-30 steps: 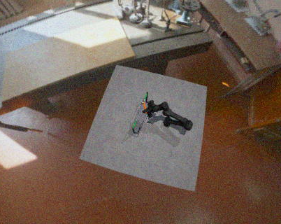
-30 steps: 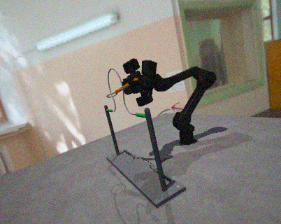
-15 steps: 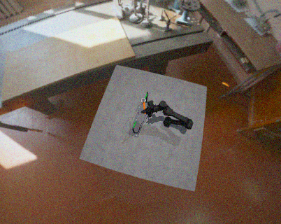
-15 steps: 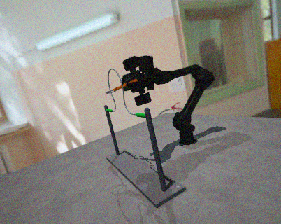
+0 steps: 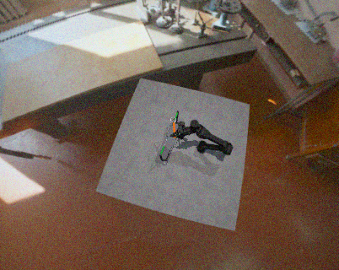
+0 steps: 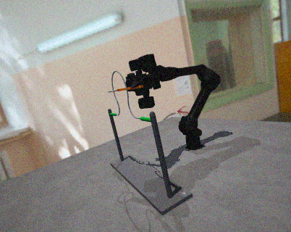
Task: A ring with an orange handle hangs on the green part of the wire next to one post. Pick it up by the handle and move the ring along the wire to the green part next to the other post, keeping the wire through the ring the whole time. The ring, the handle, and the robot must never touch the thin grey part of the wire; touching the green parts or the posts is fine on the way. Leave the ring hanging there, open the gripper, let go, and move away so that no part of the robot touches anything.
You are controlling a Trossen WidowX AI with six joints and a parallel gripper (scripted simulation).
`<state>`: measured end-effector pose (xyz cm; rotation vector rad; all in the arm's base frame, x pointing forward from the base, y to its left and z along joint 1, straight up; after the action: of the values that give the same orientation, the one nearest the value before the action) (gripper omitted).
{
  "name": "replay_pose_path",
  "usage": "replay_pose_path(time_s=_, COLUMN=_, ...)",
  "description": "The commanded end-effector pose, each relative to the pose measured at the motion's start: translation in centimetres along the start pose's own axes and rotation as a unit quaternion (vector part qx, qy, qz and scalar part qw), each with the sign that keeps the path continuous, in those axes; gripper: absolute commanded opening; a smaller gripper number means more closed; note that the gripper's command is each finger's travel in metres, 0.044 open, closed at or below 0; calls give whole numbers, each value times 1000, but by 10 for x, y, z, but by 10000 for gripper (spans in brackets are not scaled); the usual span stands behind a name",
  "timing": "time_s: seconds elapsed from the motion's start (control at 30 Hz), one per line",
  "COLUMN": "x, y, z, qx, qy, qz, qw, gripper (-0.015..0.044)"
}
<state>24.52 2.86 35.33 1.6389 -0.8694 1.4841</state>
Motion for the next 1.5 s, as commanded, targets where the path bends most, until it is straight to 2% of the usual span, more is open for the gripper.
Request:
replay_pose_path(time_s=0.0, x=-1, y=-2, z=2, qx=-5, qy=25, qz=-24, qw=999, gripper=-150)
replay_pose_path(time_s=0.77, x=-8, y=-2, z=3, qx=-29, qy=155, qz=-130, qw=979, gripper=-150)
replay_pose_path(time_s=1.47, x=-14, y=-1, z=5, qx=-51, qy=277, qz=-218, qw=934, gripper=-150)
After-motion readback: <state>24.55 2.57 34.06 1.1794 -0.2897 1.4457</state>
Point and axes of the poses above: the point midway between the two fingers, 35 mm back from their tips, its own y axis back along the fingers, its own x axis across the jaws, z = x × y, the point moved 3 cm from there along y, back along the fingers, and after that the axes turned 6 degrees about -y, right-handed, at the moved point
